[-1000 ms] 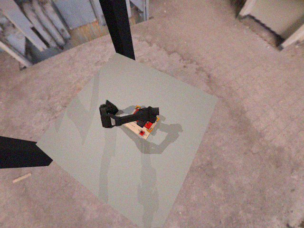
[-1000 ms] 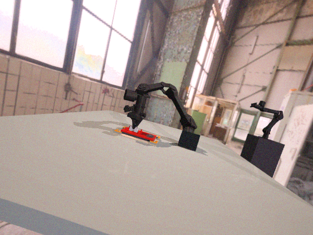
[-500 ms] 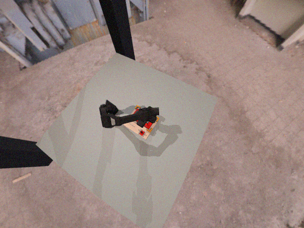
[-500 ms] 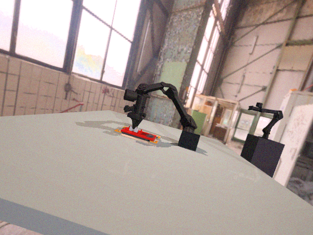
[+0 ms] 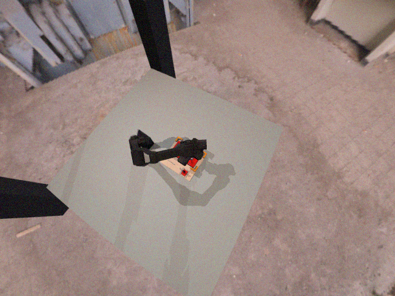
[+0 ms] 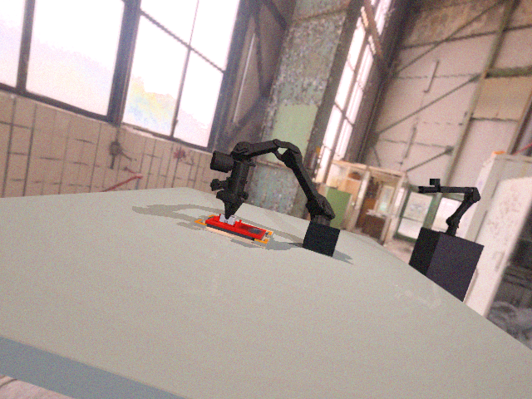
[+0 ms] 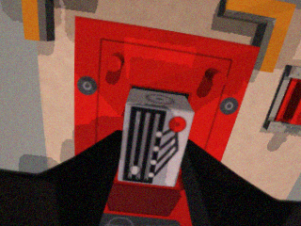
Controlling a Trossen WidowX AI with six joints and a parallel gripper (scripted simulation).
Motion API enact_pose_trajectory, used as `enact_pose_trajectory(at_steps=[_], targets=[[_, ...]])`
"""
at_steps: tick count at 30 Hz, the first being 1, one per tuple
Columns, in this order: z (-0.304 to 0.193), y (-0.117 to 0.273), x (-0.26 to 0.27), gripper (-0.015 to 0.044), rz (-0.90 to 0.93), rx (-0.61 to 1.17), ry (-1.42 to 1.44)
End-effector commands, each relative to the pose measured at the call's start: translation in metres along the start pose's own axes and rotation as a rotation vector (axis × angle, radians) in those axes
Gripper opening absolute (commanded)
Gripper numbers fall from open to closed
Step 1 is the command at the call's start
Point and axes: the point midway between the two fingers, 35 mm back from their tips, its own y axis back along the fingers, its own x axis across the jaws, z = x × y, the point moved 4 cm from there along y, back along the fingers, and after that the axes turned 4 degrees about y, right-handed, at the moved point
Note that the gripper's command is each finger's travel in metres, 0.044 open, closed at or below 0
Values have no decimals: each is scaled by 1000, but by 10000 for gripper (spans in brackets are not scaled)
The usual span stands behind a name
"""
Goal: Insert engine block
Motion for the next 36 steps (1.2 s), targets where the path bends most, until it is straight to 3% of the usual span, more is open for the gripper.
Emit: enact_pose_trajectory(at_steps=[1,27,36], targets=[[0,-1,0,159,0,1,0],[0,-2,0,159,0,1,5],[0,0,0,395,-1,0,2]])
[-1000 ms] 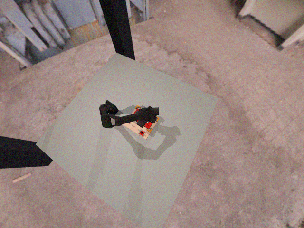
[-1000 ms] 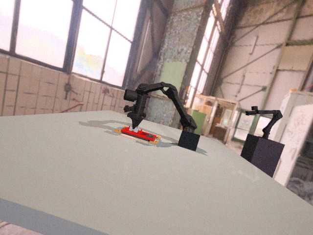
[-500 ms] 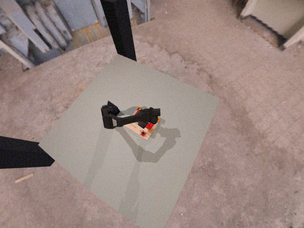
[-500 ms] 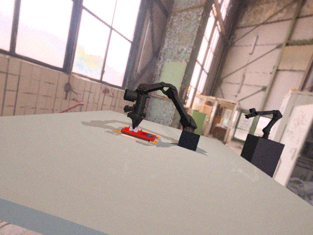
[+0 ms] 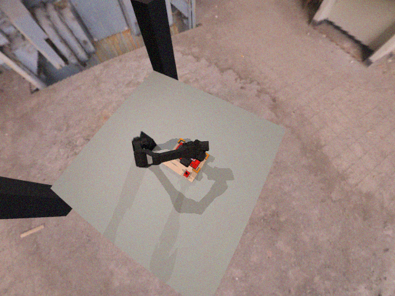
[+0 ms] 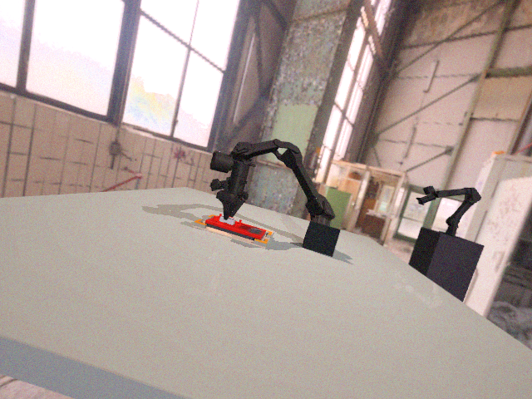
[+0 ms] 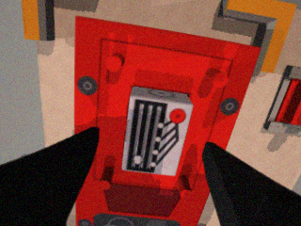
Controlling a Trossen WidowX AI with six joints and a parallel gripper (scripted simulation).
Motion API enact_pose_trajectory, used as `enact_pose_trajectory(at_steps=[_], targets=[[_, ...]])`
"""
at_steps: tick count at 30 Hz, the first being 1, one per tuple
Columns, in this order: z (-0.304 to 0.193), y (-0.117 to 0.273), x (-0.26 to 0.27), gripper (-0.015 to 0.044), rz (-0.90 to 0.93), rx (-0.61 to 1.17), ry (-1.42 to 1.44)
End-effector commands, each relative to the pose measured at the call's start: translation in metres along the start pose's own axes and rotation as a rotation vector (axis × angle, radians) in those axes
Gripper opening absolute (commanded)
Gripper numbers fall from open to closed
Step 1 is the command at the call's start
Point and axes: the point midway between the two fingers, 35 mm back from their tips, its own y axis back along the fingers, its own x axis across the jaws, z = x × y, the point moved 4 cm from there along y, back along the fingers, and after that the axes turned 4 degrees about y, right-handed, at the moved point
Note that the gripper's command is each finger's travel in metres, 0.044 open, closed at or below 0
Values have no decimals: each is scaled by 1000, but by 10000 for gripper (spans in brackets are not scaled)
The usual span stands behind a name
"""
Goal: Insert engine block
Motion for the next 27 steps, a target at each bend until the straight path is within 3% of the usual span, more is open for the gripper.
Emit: enact_pose_trajectory(at_steps=[1,2,22,27], targets=[[0,0,0,421,-1,0,1],[0,0,0,440,-1,0,1],[2,14,-1,440,0,1,2],[2,14,-1,309,0,1,2]])
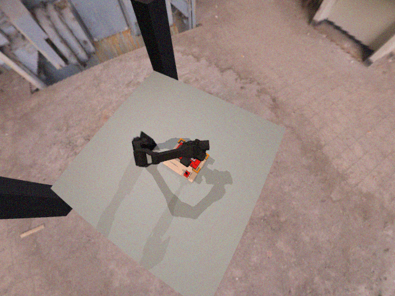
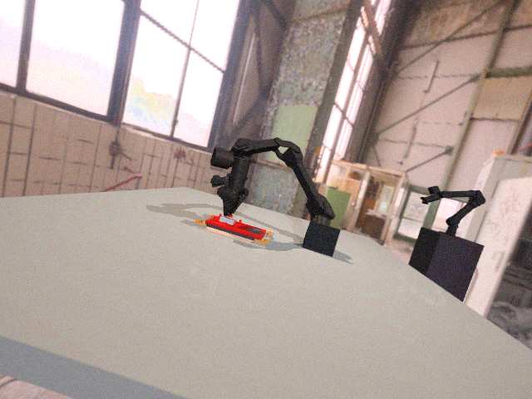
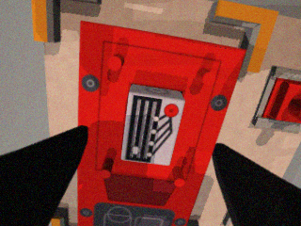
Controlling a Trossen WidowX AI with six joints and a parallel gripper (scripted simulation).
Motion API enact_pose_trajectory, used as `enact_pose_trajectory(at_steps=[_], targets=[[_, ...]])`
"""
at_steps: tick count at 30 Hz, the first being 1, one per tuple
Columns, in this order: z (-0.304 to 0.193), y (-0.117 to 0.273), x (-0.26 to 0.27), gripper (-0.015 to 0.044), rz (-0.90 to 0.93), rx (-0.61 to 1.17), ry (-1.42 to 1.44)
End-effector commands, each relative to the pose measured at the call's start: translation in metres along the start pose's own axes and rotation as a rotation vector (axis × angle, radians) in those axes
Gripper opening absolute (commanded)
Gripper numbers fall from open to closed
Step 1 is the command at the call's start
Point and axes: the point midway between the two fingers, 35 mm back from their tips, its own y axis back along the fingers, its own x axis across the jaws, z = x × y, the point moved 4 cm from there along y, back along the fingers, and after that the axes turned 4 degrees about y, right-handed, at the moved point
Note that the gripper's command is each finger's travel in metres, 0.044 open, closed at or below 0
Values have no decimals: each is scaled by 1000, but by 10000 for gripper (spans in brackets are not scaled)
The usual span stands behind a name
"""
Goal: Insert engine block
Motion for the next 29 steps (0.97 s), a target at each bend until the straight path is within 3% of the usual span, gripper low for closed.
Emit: enact_pose_trajectory(at_steps=[1,12,29], targets=[[0,1,0,282,4,3,-5],[0,1,0,0,4,3,-5],[0,1,0,0,4,3,-5]])
